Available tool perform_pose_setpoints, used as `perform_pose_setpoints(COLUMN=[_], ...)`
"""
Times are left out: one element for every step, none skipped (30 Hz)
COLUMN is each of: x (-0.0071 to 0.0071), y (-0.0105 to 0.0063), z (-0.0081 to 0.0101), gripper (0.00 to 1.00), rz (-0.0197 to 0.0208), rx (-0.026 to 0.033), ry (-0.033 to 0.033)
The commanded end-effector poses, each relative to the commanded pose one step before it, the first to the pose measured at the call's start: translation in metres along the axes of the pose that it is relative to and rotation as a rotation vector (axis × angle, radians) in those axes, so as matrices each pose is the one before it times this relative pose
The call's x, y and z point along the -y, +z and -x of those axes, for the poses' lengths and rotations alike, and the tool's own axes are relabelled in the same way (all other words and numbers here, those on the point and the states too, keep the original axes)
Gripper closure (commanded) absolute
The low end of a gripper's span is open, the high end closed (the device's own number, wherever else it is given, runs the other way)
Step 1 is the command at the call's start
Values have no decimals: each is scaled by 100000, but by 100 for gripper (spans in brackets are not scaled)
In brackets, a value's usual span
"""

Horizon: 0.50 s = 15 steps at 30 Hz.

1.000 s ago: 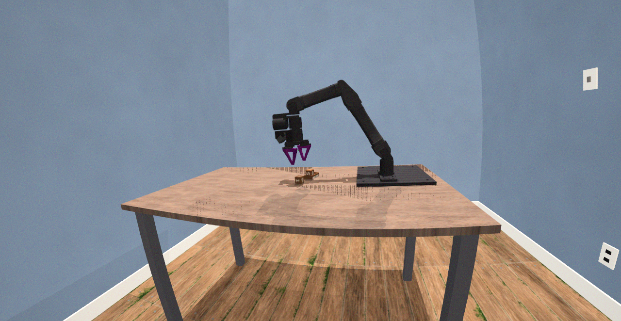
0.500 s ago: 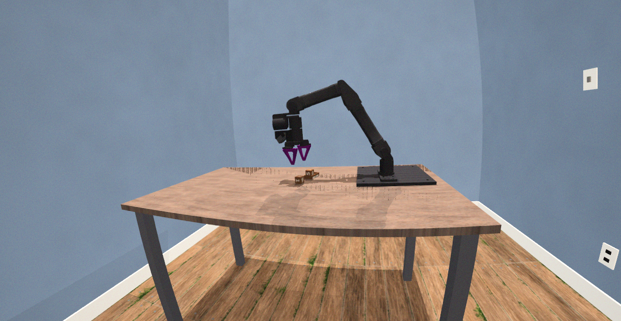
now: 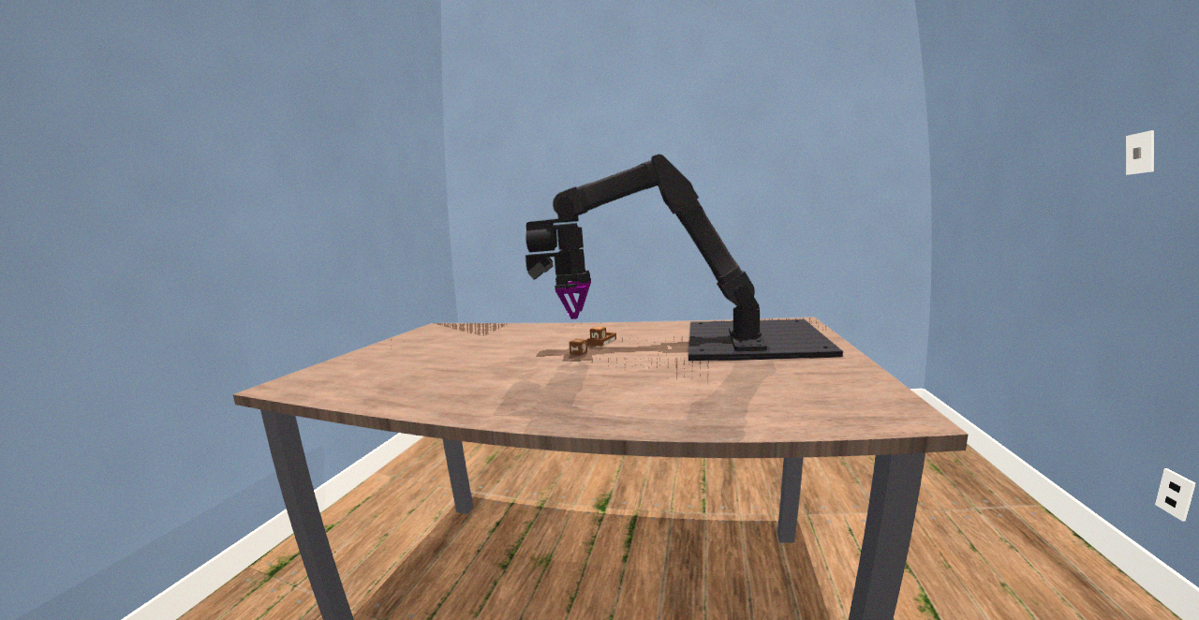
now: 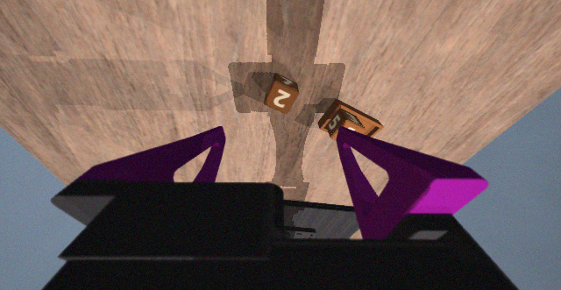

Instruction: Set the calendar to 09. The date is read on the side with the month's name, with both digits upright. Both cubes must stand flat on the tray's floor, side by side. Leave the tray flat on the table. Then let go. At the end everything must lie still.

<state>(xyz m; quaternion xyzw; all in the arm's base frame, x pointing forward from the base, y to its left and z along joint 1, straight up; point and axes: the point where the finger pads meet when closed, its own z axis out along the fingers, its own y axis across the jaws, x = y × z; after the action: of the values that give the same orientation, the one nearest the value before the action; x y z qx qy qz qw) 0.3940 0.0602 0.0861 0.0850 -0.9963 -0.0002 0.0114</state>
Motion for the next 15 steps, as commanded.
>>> perform_pose_setpoints(x=[23,-2,-9,-5,-6,-6,-2,-8,-5,-6,-5,0,0,-1,-12], y=[-754,6,33,17,23,21,7,32,18,23,20,0,0,6,47], z=[352,0,2,1,2,2,1,3,2,3,3,0,0,1,7], gripper=[0,0,0,0,0,0,0,0,0,0,0,0,0,0,0], rz=[-663,0,1,1,1,1,0,1,1,1,1,0,0,0,2], rx=[2954,0,0,0,0,0,0,0,0,0,0,0,0,0,-1], ry=[-19084,-1139,-5799,-3038,-4034,-3651,-1217,-5661,-3176,-4051,-3587,0,0,-1004,-8323])
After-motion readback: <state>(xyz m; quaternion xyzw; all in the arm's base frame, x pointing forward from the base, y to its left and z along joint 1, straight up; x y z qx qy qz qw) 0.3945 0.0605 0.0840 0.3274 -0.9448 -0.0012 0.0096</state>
